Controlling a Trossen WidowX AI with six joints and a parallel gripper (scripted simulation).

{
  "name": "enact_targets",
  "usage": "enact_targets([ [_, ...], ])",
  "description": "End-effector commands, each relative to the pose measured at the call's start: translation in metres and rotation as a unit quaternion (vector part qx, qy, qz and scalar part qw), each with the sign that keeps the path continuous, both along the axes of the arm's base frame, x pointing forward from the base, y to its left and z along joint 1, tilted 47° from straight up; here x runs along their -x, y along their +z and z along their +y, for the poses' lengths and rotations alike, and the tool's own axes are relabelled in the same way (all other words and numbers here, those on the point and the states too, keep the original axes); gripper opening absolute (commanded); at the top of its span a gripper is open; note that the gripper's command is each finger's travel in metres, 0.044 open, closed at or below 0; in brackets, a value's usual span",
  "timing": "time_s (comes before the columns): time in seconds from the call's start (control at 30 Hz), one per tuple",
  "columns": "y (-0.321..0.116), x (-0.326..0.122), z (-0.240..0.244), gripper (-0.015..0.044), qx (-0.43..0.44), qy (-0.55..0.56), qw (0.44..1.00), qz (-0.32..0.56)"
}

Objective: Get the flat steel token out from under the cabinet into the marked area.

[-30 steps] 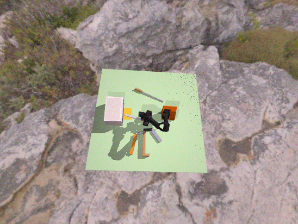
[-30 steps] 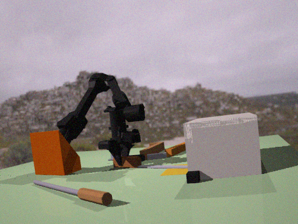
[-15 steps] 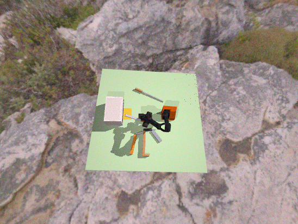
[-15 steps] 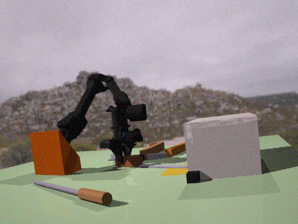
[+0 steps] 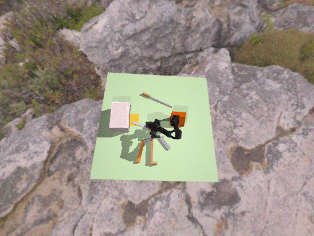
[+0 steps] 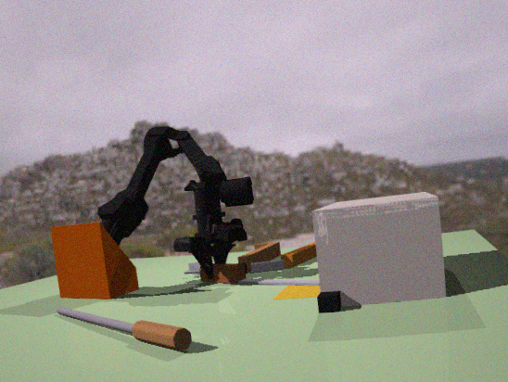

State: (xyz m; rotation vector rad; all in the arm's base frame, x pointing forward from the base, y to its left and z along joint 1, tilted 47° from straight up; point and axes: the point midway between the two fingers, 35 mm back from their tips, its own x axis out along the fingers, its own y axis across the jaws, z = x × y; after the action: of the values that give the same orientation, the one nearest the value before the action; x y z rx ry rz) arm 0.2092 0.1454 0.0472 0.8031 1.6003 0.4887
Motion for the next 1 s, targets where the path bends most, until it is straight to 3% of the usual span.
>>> enact_targets([
  [0.0,0.006,-0.001,0.005,0.0000,-0.001,0.001,1.000,-0.004],
  [0.97,0.032,0.000,0.028,0.0000,-0.002,0.000,1.000,-0.003],
])
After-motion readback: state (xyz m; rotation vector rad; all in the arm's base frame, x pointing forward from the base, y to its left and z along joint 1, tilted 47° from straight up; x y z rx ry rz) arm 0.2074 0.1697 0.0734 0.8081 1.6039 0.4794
